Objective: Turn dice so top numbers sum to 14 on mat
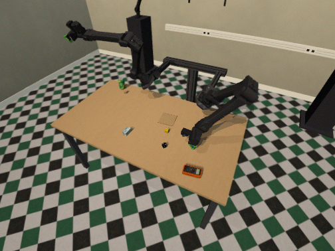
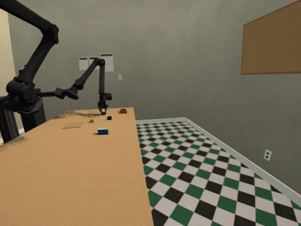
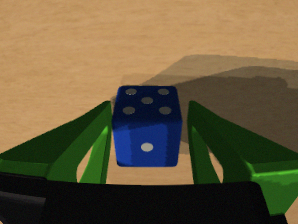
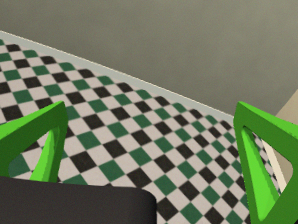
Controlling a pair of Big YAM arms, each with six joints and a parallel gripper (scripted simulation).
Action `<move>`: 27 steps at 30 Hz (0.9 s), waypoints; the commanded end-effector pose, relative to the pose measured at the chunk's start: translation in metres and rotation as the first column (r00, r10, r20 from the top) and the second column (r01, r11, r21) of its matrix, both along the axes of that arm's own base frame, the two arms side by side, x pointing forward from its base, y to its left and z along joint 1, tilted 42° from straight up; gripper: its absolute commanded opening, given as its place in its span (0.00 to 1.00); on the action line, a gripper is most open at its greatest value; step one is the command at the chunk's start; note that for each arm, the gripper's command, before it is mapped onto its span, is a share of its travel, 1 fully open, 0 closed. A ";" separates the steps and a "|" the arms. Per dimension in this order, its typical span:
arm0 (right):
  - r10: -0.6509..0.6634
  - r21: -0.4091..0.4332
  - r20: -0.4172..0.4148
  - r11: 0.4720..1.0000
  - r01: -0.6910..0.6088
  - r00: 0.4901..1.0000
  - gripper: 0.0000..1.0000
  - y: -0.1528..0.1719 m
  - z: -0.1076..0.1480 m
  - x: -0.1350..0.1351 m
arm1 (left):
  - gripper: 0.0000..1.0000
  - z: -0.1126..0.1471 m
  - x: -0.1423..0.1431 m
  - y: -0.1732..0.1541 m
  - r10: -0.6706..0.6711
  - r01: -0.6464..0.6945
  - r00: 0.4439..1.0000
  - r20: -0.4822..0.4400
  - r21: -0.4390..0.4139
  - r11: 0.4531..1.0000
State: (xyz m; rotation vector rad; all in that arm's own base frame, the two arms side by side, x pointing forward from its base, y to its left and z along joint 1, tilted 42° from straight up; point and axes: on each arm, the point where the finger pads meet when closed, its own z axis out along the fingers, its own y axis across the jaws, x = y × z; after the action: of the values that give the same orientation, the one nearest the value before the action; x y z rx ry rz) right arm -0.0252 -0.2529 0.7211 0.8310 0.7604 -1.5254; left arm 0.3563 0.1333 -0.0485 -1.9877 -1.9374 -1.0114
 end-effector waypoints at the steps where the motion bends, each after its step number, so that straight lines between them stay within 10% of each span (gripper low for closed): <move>1: 0.000 -0.053 0.005 0.999 0.001 1.000 1.00 0.020 0.014 -0.001 | 0.45 0.002 0.004 0.003 -0.006 0.006 1.000 0.012 0.005 1.000; 9: 0.000 -0.053 0.005 0.999 0.001 1.000 1.00 0.020 0.014 -0.001 | 0.45 0.002 0.004 0.003 -0.006 0.006 1.000 0.012 0.005 1.000; 10: 0.000 -0.053 0.005 0.999 0.001 1.000 1.00 0.020 0.014 -0.001 | 0.26 0.002 0.004 0.003 -0.006 0.006 1.000 0.012 0.005 1.000; 27: 0.000 -0.053 0.005 0.999 0.001 1.000 1.00 0.020 0.014 -0.001 | 0.26 0.002 0.004 0.003 -0.006 0.006 1.000 0.012 0.005 1.000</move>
State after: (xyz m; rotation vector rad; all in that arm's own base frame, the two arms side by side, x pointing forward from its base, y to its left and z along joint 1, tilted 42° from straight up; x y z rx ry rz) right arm -0.0252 -0.2529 0.7211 0.8310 0.7604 -1.5254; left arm 0.3563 0.1333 -0.0485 -1.9880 -1.9370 -1.0114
